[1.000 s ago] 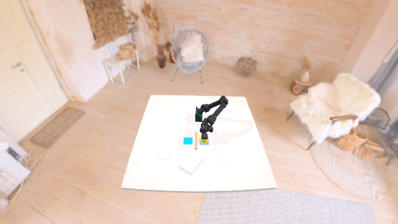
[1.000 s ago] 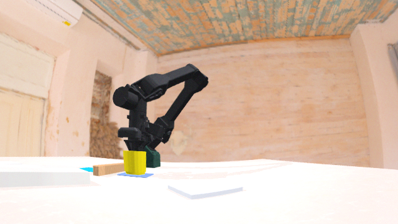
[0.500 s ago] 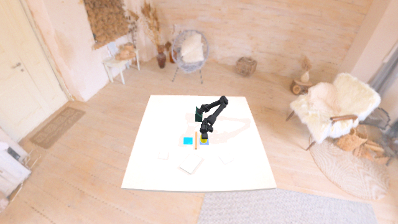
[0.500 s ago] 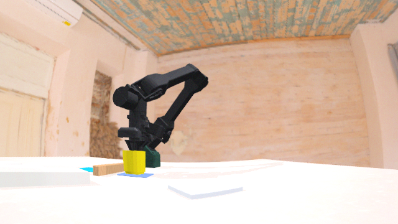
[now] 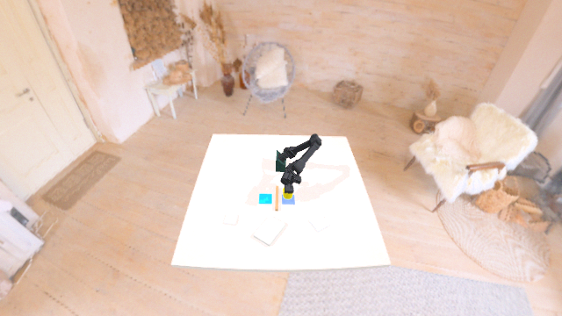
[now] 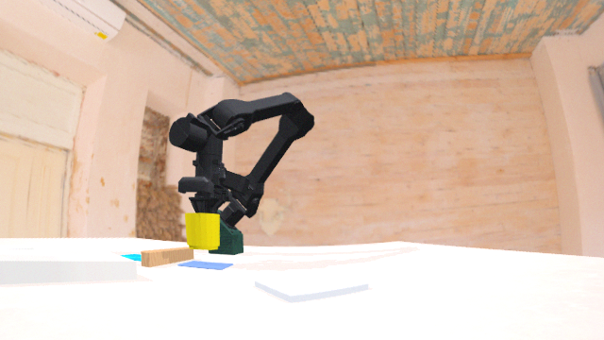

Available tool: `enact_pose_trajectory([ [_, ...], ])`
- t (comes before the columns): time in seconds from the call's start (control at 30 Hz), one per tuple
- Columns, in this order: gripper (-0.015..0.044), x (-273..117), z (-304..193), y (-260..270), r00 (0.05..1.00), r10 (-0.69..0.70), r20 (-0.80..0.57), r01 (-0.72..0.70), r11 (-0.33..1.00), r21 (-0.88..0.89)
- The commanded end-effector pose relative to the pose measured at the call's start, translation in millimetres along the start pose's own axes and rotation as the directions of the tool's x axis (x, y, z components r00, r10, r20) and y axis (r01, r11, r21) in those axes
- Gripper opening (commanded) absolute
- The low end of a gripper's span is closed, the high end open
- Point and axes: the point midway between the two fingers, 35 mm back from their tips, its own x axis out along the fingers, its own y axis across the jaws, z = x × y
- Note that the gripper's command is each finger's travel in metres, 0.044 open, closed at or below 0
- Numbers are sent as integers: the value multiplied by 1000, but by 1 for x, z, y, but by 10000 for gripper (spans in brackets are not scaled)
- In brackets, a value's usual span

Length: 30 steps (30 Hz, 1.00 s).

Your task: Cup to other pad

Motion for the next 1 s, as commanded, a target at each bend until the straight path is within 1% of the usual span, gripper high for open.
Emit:
enact_pose_trajectory([
  [0.0,0,-15,0,0,1000,0,-3,0,1000,-6],
  [0.13,0,-23,0,0,1000,0,-2,0,1000,-5],
  [0.73,0,-19,-1,-1,1000,-4,1,4,1000,1],
  [0.97,0,-20,-14,-1,1000,-3,-2,3,1000,-2],
])
